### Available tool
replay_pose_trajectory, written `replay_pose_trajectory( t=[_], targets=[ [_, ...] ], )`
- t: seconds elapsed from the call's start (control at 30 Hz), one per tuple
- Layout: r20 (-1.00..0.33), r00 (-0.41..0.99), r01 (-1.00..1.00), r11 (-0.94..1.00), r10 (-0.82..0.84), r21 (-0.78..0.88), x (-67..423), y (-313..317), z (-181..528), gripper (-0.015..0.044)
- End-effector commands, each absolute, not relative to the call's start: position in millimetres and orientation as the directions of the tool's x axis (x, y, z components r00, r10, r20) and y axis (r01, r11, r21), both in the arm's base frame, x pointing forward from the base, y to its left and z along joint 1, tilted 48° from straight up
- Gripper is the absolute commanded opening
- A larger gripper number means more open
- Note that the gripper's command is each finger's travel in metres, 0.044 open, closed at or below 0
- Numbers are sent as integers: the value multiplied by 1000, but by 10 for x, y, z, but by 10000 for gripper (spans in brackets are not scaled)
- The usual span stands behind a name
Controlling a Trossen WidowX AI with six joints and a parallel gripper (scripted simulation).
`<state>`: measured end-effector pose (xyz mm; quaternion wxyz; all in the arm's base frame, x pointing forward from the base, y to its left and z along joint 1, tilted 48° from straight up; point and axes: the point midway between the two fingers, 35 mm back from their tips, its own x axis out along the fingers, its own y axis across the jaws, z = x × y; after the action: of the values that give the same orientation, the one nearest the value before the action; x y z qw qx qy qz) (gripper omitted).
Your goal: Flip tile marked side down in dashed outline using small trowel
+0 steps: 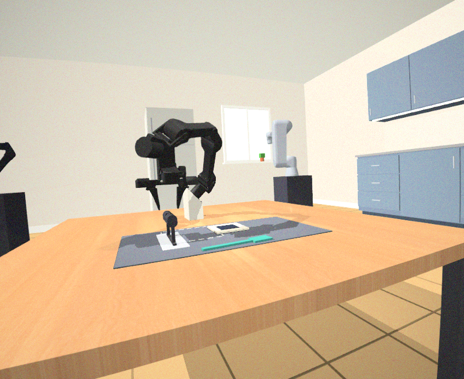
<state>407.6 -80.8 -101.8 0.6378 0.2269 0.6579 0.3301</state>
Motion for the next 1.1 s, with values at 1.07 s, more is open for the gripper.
replay_pose_trajectory(
  t=[1.07],
  targets=[
    [-681,-95,-111,672,727,732,4018,-540,-1259,130]
  ],
)
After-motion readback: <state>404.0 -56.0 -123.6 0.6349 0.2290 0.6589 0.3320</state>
